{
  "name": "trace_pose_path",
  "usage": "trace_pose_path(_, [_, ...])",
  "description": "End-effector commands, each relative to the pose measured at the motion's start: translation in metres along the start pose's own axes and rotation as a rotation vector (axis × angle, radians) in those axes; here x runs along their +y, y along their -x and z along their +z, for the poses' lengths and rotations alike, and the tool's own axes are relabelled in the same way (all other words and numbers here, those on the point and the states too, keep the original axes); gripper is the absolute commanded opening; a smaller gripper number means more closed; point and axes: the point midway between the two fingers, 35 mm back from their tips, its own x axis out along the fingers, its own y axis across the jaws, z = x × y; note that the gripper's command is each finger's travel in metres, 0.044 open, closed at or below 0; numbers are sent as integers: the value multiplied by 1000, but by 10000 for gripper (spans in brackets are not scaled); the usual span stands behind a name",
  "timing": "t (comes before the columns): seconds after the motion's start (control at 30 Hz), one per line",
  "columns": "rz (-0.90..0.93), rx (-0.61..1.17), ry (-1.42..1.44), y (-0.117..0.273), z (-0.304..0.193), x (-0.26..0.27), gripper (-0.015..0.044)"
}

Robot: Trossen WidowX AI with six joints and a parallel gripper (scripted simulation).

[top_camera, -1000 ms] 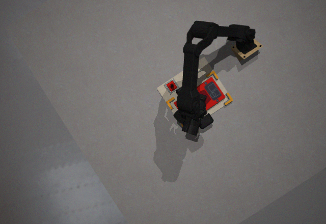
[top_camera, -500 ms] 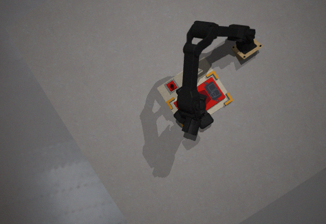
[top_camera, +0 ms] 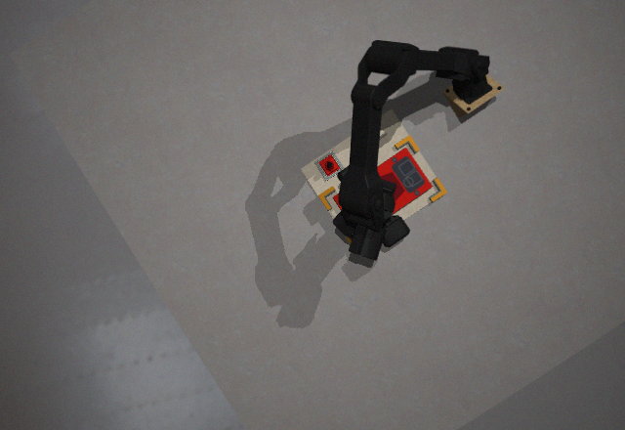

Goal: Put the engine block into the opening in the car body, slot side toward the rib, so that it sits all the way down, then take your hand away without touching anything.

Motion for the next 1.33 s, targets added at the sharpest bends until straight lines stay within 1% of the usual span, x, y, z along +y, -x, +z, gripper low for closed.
trace_pose_path(0.0, [3, -3, 0, 12, 1, 0, 440])
trace_pose_path(0.2, [3, -3, 1, 13, 1, 0, 440])
trace_pose_path(0.77, [3, -3, 1, 13, 1, 0, 0])
trace_pose_path(1.3, [3, -3, 1, 13, 1, 0, 0])
